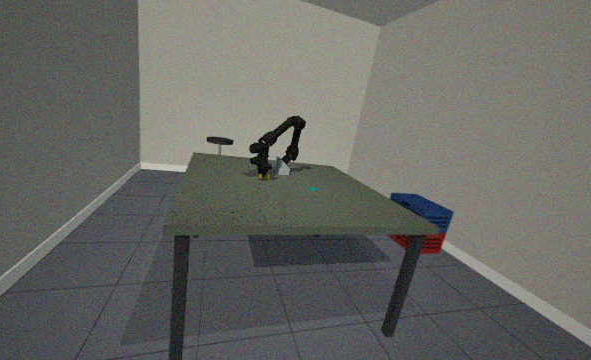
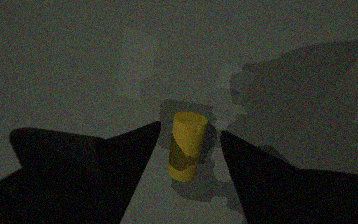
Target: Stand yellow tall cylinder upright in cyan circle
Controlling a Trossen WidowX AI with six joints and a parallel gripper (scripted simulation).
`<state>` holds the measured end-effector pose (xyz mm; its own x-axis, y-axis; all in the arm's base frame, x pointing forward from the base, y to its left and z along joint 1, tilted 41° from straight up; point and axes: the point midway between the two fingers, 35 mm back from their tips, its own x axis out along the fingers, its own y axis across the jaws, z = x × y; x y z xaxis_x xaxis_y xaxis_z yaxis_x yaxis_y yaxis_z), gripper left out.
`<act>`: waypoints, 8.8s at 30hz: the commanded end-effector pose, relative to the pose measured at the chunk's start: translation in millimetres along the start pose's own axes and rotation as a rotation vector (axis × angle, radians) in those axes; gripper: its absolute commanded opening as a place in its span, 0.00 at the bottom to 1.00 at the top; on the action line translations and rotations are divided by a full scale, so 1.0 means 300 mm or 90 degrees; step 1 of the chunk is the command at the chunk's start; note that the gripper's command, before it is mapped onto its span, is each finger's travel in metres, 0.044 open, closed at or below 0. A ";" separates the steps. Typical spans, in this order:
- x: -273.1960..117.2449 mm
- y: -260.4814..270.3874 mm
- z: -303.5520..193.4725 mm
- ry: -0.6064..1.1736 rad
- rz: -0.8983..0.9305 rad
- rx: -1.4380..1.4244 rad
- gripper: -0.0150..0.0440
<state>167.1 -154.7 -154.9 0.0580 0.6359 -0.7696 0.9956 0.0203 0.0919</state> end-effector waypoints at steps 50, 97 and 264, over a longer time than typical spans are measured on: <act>-0.169 0.020 0.030 -0.021 0.017 -0.004 0.43; -0.360 0.019 -0.010 -0.006 0.002 -0.009 0.43; -0.337 0.675 -0.913 -0.175 -0.053 -0.673 0.43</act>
<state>344.0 -5.4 118.4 0.1379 0.4324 -0.8911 0.4370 0.7808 0.4465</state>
